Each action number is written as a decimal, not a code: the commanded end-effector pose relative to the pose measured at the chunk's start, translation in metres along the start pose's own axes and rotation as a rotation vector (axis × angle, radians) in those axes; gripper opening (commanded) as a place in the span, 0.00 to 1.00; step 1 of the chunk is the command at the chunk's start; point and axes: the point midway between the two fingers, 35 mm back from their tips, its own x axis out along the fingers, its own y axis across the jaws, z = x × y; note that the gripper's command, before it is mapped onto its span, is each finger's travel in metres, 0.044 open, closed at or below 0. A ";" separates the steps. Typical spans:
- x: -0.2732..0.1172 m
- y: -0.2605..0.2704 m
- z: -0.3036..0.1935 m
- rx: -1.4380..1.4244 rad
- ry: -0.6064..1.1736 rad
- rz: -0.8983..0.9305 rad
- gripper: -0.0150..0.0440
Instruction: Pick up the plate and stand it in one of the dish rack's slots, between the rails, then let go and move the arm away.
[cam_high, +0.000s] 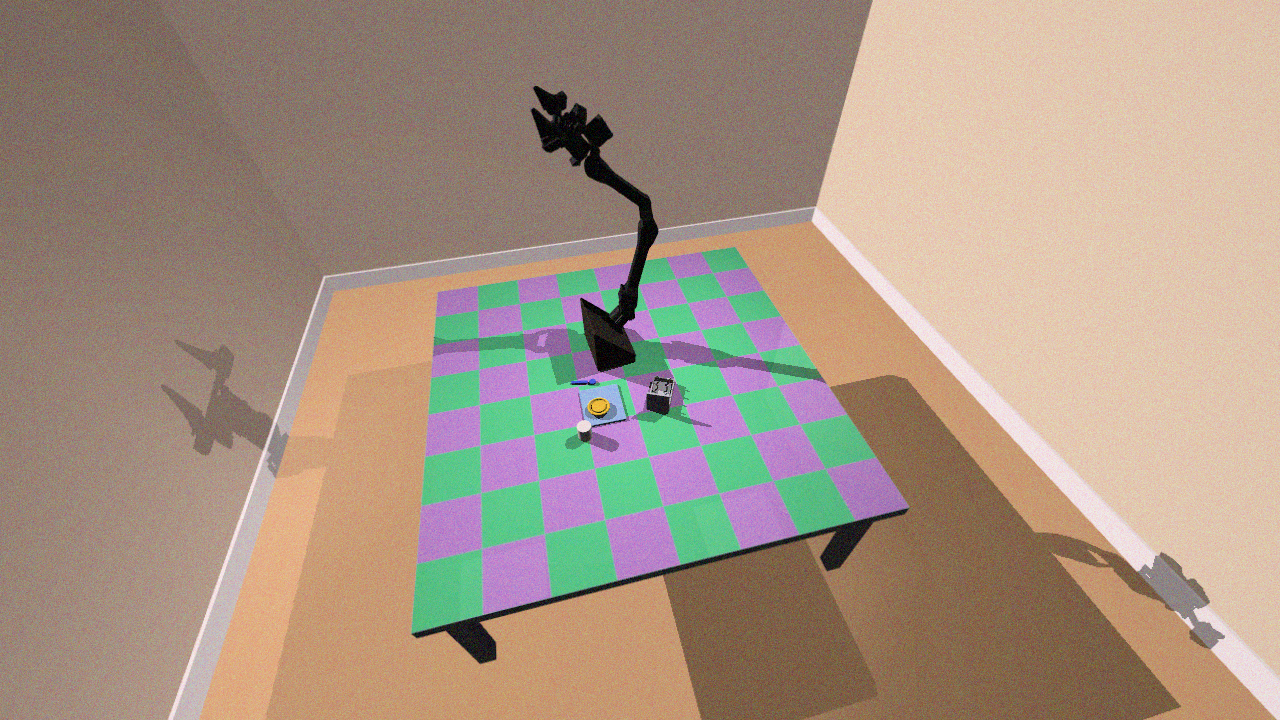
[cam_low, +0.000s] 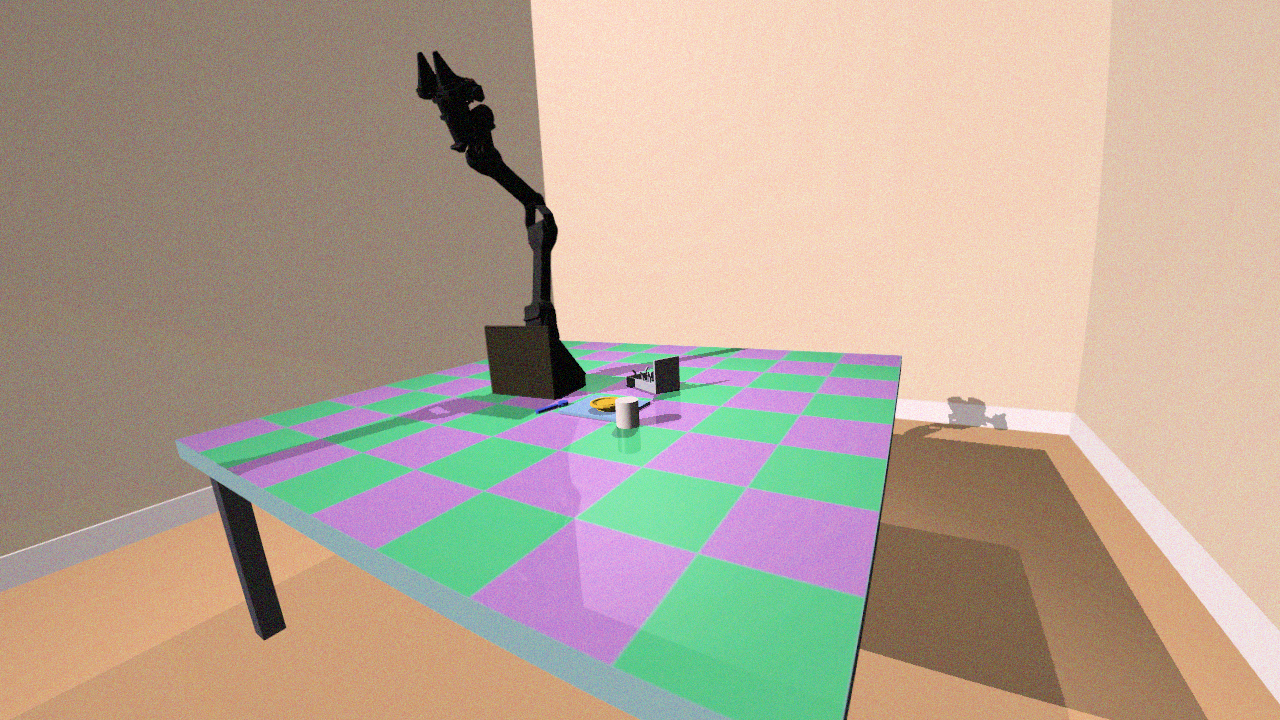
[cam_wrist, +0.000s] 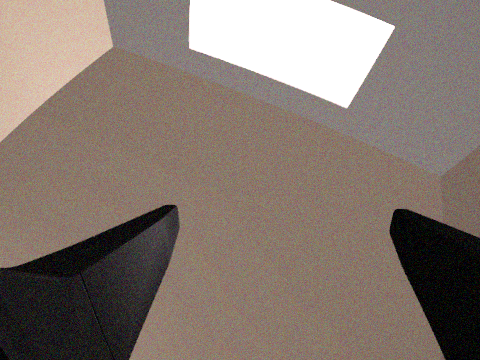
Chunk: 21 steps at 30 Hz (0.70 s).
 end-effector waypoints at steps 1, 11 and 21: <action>0.012 0.047 -0.028 0.028 0.087 0.110 0.93; 0.020 0.158 -0.066 0.067 0.263 0.367 0.93; -0.002 0.270 -0.096 0.076 0.436 0.638 0.93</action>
